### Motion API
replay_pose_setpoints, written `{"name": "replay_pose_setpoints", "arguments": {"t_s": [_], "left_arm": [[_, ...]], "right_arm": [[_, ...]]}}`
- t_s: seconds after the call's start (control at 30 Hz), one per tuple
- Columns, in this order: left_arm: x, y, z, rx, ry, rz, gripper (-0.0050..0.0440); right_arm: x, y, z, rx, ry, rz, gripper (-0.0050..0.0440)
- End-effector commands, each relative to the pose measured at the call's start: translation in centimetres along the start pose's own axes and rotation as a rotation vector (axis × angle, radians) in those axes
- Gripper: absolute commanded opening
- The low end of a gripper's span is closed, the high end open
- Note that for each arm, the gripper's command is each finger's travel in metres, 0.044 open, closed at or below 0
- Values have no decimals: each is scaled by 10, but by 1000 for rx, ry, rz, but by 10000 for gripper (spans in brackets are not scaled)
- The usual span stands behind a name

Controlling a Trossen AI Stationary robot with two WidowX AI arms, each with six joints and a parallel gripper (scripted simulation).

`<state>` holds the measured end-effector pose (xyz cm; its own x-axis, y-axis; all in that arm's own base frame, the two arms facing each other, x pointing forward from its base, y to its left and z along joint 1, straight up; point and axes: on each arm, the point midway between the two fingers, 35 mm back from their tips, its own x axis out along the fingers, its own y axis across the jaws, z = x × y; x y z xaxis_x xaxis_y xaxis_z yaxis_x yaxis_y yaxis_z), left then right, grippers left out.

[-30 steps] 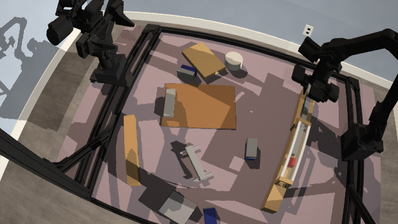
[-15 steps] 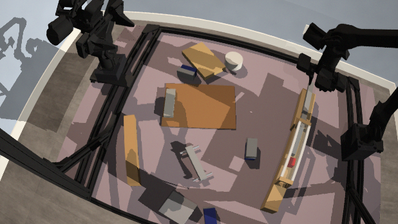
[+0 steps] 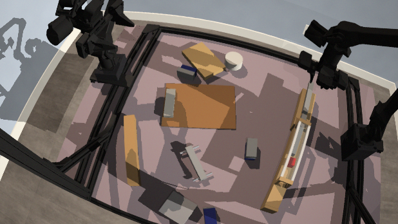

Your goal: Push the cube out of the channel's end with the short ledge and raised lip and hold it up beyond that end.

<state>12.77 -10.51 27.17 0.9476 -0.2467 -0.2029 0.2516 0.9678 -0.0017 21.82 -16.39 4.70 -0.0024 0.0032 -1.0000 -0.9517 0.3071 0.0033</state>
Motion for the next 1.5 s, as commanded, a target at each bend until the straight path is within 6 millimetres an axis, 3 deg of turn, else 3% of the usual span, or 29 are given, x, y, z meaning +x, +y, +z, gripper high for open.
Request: {"name": "replay_pose_setpoints", "arguments": {"t_s": [0.0, 0.07, 0.13, 1.47], "left_arm": [[0, 0, 0, -3, -1, 0, 400], [0, 0, 0, -3, -1, 0, 400], [0, 0, 0, -3, -1, 0, 400], [0, 0, 0, -3, -1, 0, 400]], "right_arm": [[2, -3, -29, 6, 2, -1, 200], [3, -2, -55, 5, 2, -3, 200], [4, -1, -62, 5, 2, -3, 200], [62, -3, -63, 5, 2, -3, 200]]}}
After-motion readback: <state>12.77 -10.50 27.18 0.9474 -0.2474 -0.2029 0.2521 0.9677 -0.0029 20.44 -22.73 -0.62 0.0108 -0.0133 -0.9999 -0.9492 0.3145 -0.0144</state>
